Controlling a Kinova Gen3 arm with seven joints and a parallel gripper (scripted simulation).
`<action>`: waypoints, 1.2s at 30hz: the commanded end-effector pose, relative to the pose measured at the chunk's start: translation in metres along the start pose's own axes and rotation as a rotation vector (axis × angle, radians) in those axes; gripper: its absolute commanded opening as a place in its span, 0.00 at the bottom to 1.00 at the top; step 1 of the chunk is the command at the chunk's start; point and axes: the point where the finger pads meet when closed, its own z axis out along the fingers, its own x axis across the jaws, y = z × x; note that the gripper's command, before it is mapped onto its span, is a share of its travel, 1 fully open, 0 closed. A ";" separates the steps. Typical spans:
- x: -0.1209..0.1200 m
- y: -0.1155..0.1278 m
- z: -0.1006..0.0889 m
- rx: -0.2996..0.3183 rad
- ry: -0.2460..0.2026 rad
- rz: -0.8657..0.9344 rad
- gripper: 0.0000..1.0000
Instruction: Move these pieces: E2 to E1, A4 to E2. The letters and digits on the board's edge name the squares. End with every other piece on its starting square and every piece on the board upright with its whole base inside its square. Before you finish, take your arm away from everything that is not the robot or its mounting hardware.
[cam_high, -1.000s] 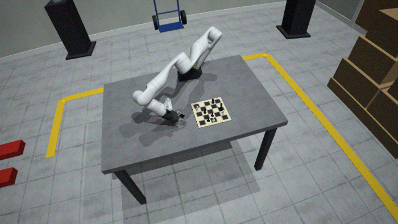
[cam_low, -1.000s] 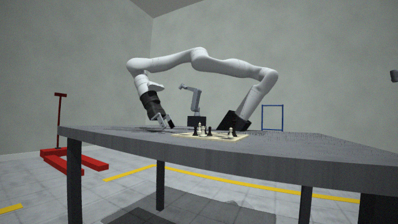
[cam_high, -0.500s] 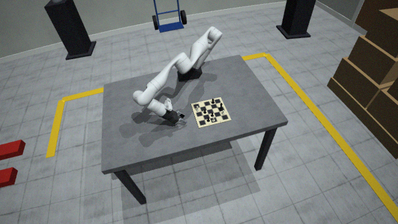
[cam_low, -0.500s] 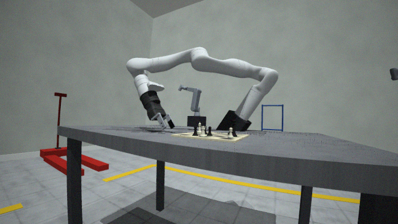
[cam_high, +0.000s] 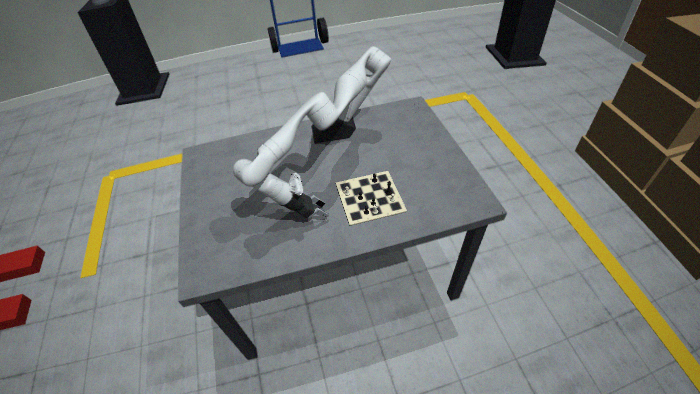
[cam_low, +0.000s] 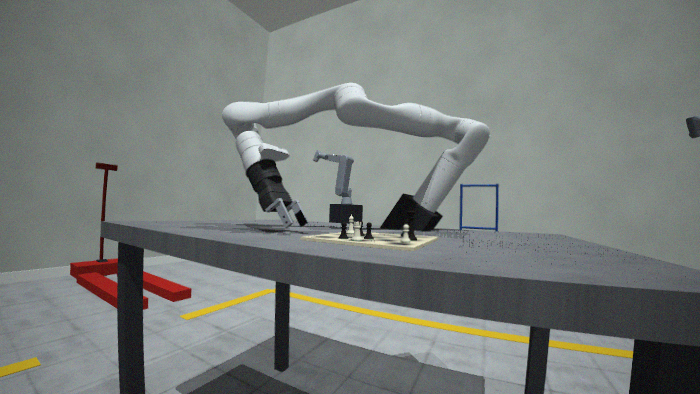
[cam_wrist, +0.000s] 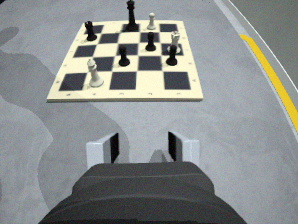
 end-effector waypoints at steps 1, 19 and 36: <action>0.001 -0.001 -0.001 -0.001 0.001 -0.001 1.00; 0.001 -0.013 -0.020 -0.001 0.001 -0.001 1.00; 0.001 -0.051 -0.076 -0.001 0.001 -0.001 1.00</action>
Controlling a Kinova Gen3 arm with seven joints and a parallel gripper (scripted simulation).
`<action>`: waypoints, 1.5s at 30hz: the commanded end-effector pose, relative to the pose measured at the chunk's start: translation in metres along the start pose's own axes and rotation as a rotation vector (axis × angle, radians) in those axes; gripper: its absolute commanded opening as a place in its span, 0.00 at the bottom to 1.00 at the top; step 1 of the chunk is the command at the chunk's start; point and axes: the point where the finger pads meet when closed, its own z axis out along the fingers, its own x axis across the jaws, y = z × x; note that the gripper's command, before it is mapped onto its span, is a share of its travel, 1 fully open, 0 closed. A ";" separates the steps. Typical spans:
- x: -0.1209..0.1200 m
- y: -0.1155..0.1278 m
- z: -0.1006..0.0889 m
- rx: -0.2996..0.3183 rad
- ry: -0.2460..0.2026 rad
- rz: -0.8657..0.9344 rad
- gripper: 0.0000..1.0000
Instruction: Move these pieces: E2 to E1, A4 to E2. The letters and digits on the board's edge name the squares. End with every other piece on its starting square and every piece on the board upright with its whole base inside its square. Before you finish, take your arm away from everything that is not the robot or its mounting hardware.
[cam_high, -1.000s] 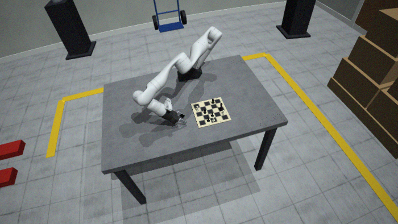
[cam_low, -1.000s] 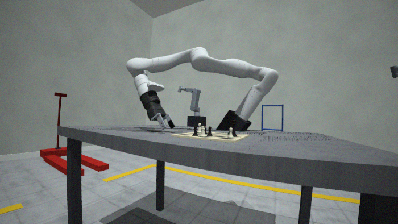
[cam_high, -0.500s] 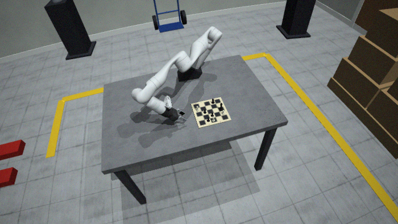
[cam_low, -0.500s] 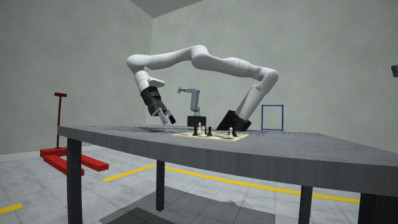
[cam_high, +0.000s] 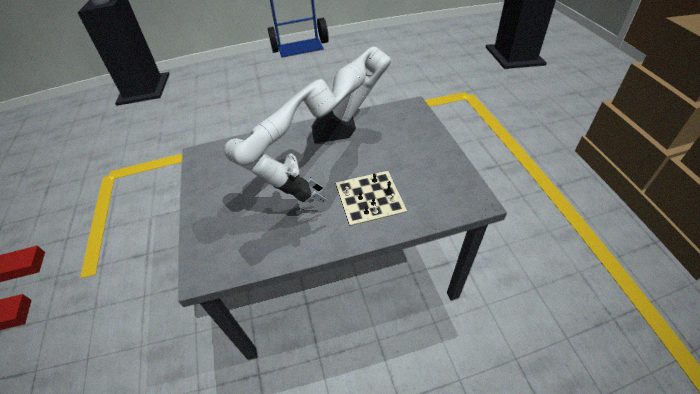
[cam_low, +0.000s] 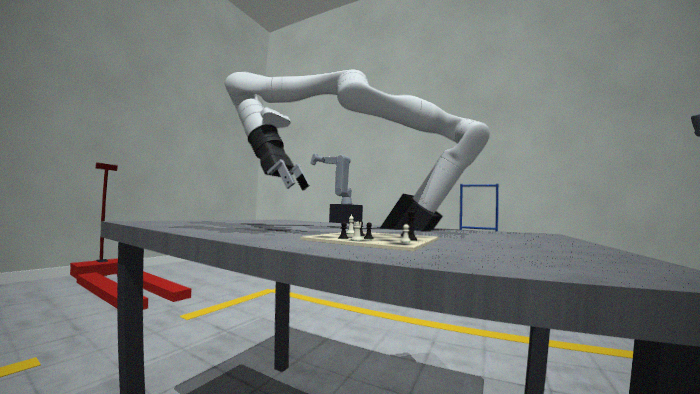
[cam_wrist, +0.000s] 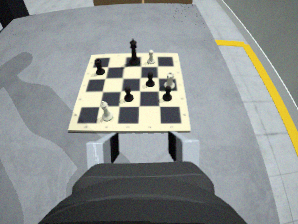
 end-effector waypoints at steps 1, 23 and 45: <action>0.000 -0.001 -0.004 -0.004 0.005 -0.003 1.00; 0.047 -0.041 0.017 -0.165 -0.034 -0.066 1.00; 0.068 -0.163 0.075 -0.476 -0.094 -0.285 1.00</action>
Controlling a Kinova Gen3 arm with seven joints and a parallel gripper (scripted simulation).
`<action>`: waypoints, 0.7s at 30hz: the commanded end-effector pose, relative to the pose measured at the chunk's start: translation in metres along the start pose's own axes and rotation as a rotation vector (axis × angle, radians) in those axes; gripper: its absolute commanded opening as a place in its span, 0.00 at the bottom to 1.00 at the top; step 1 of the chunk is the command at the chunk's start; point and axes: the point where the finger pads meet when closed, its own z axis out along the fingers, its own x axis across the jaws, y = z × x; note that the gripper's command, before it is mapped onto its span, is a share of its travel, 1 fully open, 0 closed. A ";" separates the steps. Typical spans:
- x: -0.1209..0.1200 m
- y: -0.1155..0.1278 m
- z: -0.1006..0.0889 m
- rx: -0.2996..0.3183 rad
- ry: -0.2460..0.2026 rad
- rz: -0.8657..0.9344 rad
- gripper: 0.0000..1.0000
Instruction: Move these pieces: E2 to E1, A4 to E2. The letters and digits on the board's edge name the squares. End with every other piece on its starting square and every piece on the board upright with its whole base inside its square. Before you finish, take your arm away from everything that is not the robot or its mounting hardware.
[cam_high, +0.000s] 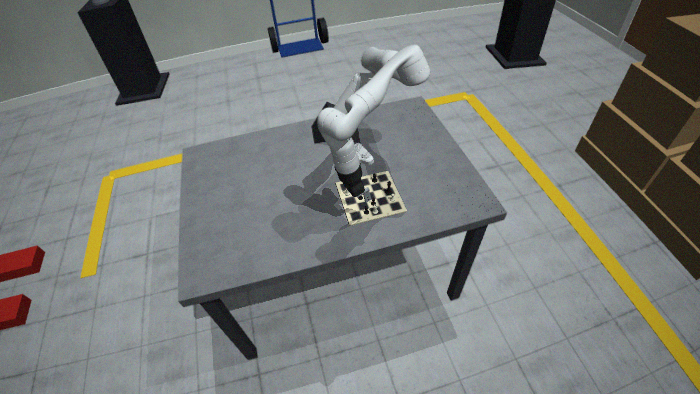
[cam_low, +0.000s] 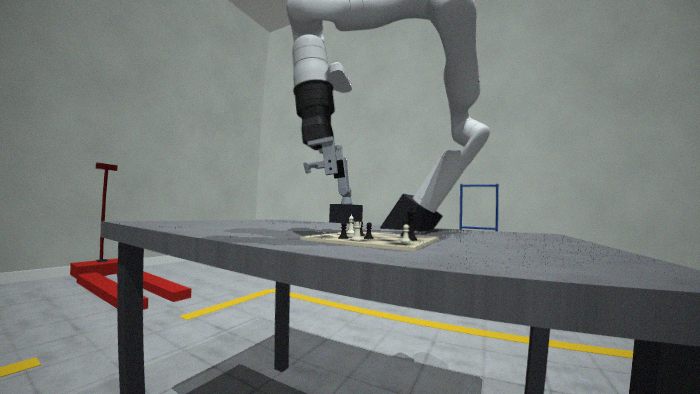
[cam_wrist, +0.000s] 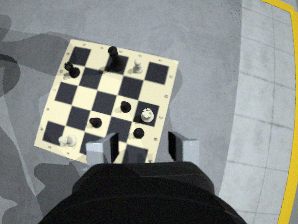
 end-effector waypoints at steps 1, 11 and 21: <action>0.017 -0.037 -0.008 -0.036 0.009 -0.052 1.00; 0.004 -0.106 -0.004 -0.132 0.000 -0.165 1.00; -0.008 -0.133 -0.001 -0.160 -0.004 -0.211 1.00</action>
